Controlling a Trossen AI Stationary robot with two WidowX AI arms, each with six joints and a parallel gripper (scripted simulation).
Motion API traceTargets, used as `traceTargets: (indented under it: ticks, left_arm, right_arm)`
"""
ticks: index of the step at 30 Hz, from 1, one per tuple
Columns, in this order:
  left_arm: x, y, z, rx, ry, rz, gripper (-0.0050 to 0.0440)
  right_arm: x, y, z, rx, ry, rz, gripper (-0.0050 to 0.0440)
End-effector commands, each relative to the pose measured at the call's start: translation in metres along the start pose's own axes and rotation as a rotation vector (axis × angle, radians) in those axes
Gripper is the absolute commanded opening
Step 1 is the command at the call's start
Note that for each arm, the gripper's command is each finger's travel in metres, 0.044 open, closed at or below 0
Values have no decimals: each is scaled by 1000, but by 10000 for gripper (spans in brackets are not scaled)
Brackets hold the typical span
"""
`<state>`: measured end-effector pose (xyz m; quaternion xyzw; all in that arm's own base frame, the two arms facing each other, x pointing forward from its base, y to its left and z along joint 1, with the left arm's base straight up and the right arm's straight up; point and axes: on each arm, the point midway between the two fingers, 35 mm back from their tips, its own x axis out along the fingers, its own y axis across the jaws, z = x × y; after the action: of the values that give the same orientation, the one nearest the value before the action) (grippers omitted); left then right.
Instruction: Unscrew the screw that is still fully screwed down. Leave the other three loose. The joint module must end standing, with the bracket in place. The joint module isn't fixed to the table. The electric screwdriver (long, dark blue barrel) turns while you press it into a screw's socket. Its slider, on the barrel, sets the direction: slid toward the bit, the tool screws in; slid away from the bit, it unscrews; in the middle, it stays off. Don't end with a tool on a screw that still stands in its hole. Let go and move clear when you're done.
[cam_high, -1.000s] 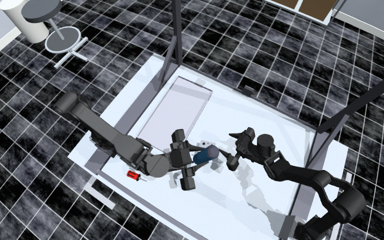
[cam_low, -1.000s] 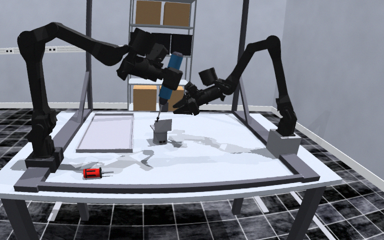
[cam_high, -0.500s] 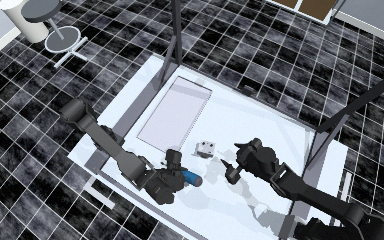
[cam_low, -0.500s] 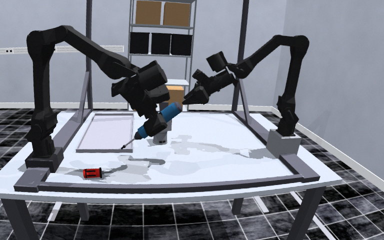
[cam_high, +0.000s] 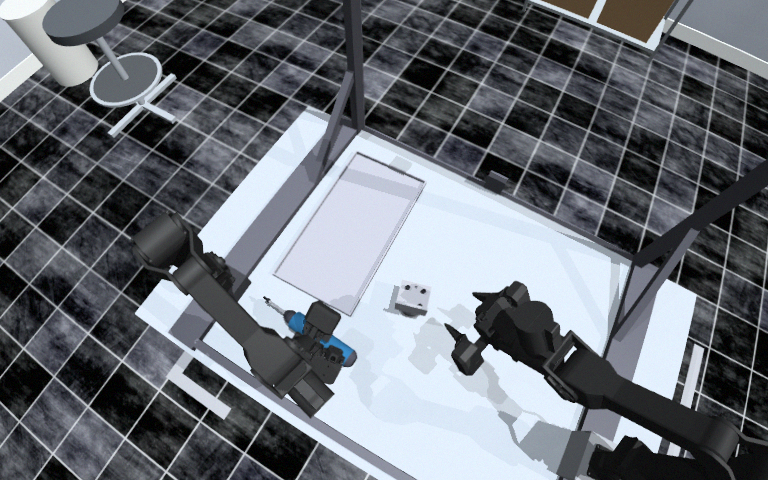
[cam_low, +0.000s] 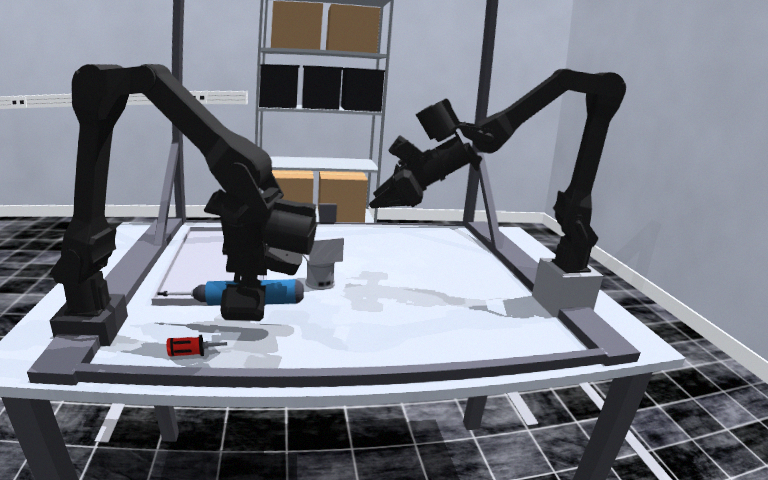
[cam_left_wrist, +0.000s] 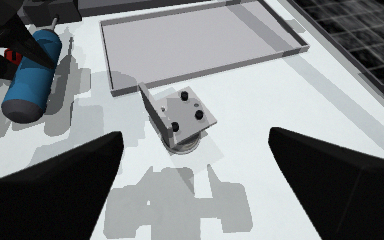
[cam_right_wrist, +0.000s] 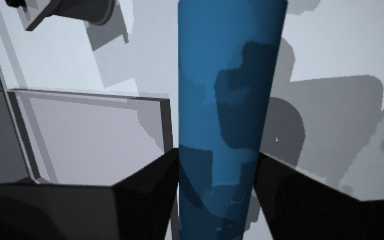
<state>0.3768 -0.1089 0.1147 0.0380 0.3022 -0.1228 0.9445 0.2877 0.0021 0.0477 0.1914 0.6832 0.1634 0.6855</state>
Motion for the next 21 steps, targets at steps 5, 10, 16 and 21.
traceTargets:
  ticks: [5, 10, 16, 21]
  left_arm:
    - [-4, 1, 11, 0, -30, 2, 400]
    - [-4, 1, 11, 0, -30, 2, 400]
    - [-4, 1, 11, 0, -30, 2, 400]
    - [-4, 1, 11, 0, -30, 2, 400]
  right_arm:
    - [-7, 2, -9, 12, 28, 1, 165]
    - [-10, 6, -9, 7, 19, -1, 165]
    - [4, -1, -13, 21, 45, 5, 165]
    - [23, -12, -14, 21, 45, 5, 165]
